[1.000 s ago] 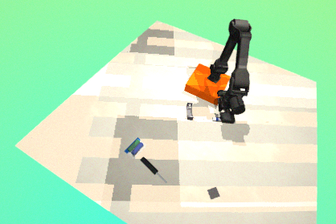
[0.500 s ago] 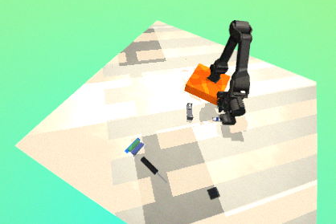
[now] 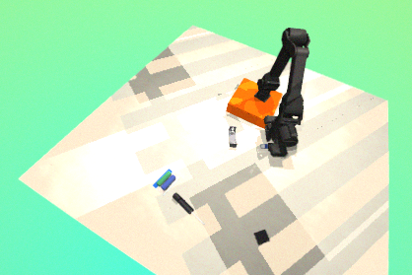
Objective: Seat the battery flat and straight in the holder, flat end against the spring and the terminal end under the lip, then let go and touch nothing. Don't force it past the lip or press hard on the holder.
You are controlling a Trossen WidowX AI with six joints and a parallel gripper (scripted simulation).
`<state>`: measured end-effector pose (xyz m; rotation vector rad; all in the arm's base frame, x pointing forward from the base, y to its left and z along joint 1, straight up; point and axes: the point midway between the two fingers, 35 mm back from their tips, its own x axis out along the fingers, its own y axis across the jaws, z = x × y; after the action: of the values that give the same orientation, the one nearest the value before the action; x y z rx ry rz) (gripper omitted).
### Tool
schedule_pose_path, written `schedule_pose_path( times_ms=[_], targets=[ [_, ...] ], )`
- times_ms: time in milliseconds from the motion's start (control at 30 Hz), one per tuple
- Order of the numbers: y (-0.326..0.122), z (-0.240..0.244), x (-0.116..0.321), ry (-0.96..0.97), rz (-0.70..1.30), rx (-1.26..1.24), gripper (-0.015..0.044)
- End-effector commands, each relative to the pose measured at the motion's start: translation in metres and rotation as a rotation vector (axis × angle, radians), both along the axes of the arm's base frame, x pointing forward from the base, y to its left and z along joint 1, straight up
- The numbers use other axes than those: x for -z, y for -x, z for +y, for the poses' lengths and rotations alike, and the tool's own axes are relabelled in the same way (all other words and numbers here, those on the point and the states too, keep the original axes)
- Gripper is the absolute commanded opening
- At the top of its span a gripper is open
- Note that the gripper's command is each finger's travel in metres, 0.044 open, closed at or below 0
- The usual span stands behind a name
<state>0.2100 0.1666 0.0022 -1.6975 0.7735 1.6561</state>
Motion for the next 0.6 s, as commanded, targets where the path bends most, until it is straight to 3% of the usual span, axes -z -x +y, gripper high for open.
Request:
schedule_pose_path(
  times_ms=[0, 233, 400, 567],
  targets=[
    [0.0023, -0.0011, 0.0096, 0.004, 0.011, -0.003, 0.0222],
    [0.0028, -0.0015, 0.0183, 0.004, 0.011, -0.003, 0.0222],
    [0.0028, -0.0015, 0.0183, 0.004, 0.011, -0.003, 0.0091],
    [0.0028, -0.0015, 0.0183, 0.004, 0.011, -0.003, 0.006]
  ],
)
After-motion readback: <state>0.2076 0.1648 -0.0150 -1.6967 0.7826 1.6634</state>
